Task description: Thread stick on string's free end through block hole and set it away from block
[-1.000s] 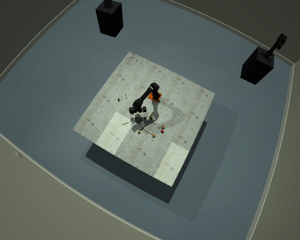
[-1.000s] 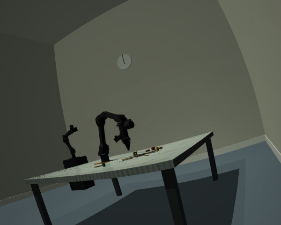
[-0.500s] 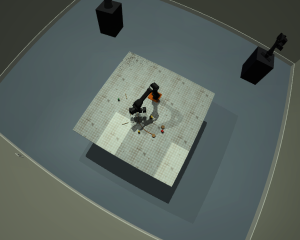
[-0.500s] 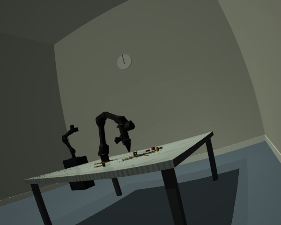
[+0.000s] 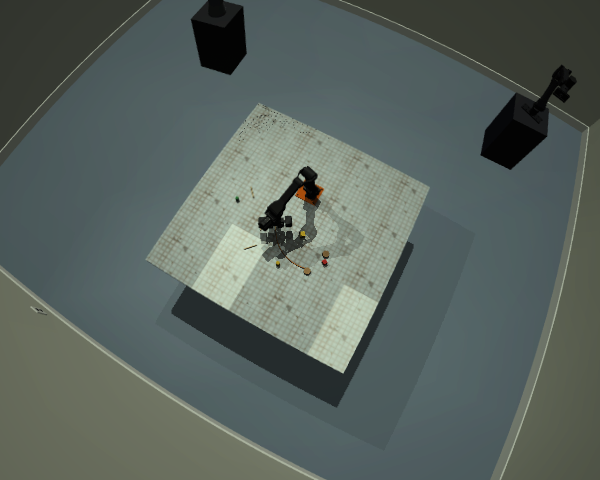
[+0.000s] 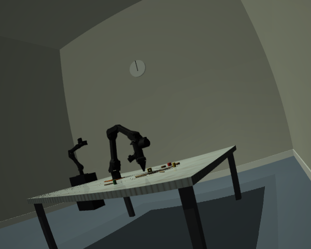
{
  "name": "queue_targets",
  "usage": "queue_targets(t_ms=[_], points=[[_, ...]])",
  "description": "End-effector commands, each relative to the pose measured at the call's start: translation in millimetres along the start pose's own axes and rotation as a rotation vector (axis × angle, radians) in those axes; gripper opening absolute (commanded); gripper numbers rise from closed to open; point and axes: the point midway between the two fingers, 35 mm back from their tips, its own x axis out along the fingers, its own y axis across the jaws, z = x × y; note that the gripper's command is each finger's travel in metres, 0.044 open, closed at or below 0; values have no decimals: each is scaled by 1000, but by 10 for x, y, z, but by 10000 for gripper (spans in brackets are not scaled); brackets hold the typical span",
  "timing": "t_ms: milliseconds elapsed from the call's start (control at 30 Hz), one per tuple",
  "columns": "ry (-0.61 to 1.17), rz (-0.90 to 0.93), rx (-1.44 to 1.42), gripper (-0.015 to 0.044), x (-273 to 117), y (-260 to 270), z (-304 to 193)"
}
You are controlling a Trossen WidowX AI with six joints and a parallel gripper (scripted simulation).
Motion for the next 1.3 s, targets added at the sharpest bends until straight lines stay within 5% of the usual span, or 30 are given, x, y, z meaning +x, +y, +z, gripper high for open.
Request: queue_targets(t_ms=[0,667,833,1267], points=[[-9,-10,4,124,113,-17,16],[-10,-10,4,124,249,-27,25],[-6,-7,0,0,231,-24,22],[-6,-7,0,0,173,-19,18]])
